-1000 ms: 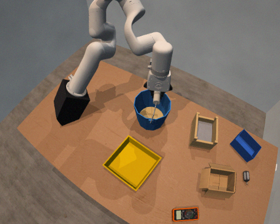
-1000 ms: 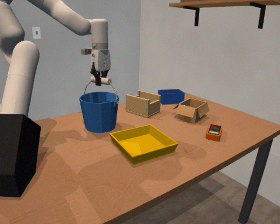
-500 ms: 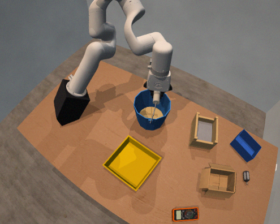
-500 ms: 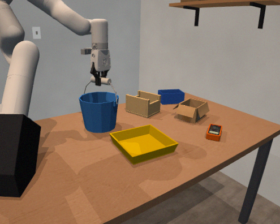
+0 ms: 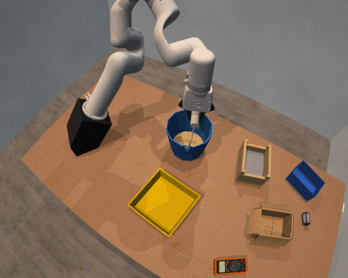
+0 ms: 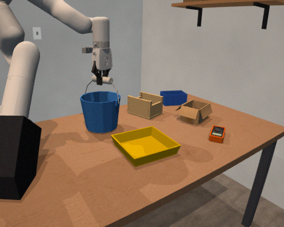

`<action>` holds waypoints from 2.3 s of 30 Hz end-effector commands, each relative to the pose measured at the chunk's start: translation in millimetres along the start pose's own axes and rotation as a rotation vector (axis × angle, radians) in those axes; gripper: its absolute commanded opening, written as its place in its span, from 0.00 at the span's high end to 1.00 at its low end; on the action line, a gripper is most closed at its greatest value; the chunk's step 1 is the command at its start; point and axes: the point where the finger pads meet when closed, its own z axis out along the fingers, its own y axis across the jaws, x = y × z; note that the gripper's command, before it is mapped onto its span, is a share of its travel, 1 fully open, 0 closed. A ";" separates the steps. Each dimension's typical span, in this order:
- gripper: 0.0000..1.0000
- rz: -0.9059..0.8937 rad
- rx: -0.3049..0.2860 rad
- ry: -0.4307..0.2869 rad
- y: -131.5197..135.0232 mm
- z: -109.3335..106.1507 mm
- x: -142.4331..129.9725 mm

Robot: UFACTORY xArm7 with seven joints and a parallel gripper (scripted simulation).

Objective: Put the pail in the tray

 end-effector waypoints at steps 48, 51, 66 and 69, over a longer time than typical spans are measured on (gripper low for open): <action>1.00 0.000 -0.005 -0.002 1.3 -72.7 -0.5; 1.00 0.000 -0.005 -0.002 1.3 -75.6 -0.4; 1.00 0.000 -0.005 -0.002 1.3 -81.7 -0.4; 1.00 0.000 -0.005 -0.002 1.3 -81.9 -0.4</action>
